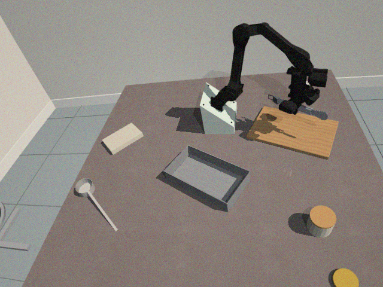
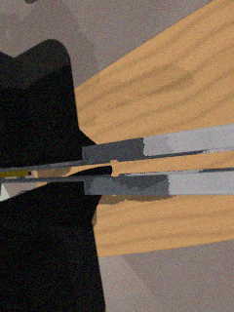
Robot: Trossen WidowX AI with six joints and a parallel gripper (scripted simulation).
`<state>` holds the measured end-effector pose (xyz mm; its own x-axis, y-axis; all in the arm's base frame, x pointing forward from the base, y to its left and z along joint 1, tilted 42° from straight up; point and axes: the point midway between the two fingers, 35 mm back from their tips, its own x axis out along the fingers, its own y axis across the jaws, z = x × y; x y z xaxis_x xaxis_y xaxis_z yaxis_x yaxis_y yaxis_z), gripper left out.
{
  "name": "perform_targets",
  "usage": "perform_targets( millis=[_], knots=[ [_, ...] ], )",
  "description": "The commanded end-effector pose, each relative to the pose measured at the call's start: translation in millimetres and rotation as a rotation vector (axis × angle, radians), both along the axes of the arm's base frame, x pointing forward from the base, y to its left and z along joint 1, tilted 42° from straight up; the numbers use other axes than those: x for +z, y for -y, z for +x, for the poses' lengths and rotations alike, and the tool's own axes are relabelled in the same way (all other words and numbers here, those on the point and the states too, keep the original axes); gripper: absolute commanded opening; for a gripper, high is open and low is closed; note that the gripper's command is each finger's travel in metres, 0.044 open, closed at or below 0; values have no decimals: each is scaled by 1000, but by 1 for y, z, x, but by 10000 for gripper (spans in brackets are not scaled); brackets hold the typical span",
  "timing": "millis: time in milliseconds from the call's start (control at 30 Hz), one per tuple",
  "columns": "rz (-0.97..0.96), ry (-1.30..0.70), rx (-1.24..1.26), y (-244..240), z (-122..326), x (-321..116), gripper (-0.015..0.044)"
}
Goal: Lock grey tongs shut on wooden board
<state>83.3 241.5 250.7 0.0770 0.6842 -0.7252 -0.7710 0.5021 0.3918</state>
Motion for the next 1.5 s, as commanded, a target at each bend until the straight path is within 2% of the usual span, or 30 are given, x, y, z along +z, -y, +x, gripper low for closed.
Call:
perform_targets(
  millis=[0,1133,1467],
  knots=[
    [-3,1,-4,-4,1,-5,-150],
    [-11,12,-4,-37,4,-42,-150],
    [-13,9,2,-36,3,-41,112]
  ],
)
